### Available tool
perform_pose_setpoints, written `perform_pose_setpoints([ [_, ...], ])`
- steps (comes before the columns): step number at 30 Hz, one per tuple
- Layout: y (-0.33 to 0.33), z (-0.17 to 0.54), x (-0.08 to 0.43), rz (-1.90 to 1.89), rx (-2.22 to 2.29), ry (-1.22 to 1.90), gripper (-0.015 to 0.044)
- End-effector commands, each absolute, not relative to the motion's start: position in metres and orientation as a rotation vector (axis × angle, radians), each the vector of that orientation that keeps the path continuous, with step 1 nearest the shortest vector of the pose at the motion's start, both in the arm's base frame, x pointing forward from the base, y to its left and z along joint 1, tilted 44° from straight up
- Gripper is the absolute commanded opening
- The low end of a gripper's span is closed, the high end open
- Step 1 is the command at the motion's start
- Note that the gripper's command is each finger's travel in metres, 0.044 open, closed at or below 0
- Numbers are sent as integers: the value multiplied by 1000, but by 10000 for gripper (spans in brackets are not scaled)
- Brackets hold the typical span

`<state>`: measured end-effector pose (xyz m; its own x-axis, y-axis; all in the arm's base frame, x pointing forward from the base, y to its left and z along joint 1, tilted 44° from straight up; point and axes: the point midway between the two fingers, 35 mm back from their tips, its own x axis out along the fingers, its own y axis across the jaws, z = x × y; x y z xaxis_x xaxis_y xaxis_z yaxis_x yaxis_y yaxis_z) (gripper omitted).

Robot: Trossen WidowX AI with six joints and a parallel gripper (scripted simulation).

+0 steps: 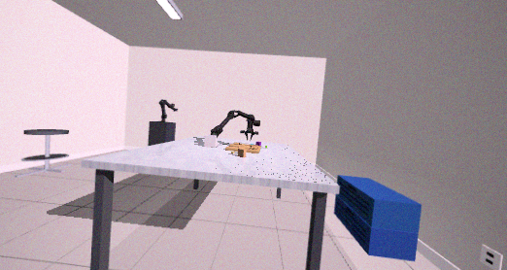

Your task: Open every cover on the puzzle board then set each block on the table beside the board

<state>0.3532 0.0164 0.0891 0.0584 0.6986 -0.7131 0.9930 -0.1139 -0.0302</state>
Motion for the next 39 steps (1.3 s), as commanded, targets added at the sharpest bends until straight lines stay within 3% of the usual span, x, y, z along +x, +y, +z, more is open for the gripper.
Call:
perform_pose_setpoints([
  [1, 12, 97, 350, -815, 1855, 1690, 144],
  [39, 37, 72, 353, -813, 1856, 1691, 144],
])
